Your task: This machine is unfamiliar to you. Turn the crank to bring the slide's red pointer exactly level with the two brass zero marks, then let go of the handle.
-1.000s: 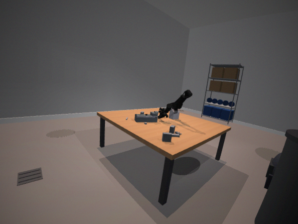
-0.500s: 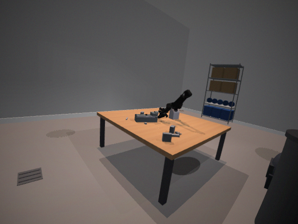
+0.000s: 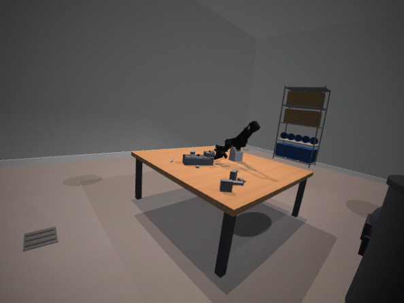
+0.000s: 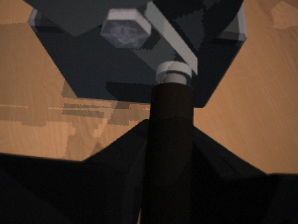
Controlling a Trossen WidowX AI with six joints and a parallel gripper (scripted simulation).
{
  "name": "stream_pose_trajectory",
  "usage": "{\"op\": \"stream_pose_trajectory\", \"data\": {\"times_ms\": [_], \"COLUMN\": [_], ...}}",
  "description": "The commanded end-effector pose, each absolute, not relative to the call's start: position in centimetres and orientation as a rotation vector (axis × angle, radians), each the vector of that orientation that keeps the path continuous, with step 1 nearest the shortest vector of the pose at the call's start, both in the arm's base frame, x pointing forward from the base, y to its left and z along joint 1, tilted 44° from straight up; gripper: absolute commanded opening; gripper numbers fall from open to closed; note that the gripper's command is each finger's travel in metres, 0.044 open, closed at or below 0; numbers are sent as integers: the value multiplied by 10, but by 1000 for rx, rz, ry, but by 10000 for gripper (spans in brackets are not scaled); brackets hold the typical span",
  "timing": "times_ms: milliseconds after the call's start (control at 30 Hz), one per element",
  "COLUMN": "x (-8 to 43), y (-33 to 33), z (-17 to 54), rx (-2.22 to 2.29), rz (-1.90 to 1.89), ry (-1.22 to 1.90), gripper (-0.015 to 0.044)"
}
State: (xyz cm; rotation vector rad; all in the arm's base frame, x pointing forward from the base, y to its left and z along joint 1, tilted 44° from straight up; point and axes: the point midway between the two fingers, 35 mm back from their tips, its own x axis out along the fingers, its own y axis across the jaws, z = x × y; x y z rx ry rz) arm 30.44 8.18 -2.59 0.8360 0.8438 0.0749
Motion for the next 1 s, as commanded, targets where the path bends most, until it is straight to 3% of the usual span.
{"op": "stream_pose_trajectory", "data": {"times_ms": [0, 967], "x": [302, 305], "y": [73, 45], "z": [-27, 9], "rx": [837, 834], "rz": [52, 51], "ry": [843, 842], "gripper": [0, 0]}}
